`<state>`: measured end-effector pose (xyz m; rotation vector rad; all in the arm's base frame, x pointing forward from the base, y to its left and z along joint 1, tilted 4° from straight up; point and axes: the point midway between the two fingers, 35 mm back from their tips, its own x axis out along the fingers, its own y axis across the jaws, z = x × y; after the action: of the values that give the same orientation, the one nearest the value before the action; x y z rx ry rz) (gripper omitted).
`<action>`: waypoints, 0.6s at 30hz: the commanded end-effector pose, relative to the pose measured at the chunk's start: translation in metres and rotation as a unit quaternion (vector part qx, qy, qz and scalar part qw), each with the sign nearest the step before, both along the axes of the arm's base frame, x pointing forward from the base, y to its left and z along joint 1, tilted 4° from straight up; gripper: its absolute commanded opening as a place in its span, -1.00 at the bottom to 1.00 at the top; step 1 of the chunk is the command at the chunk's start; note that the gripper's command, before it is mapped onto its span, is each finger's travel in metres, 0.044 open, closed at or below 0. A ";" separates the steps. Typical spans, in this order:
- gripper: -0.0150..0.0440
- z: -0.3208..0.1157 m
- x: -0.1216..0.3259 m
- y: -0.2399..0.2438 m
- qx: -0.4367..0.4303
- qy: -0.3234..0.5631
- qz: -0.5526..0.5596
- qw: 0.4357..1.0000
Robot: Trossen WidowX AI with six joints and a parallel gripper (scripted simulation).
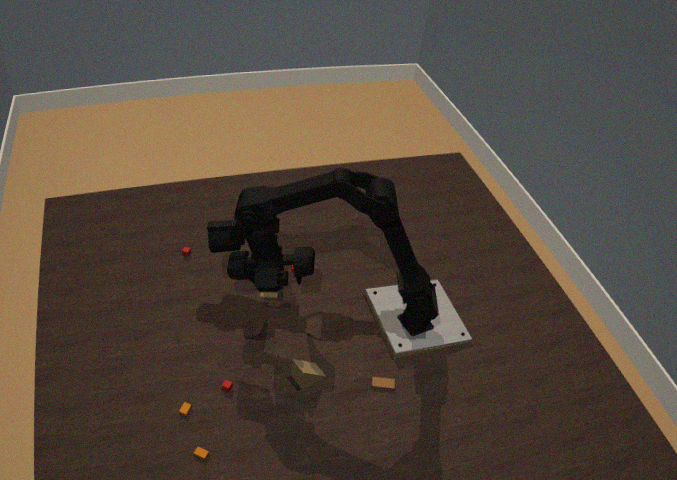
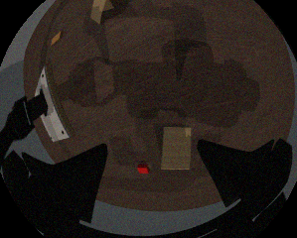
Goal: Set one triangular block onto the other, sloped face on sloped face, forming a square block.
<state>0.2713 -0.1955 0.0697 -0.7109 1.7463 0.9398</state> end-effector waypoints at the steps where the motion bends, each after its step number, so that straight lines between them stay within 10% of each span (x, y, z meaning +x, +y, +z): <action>1: 1.00 0.004 0.023 0.012 -0.274 0.053 0.072 0.958; 18: 1.00 -0.019 0.018 -0.008 -0.306 0.049 0.079 0.947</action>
<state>0.3015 -0.1889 0.0697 -1.2441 2.0902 0.5158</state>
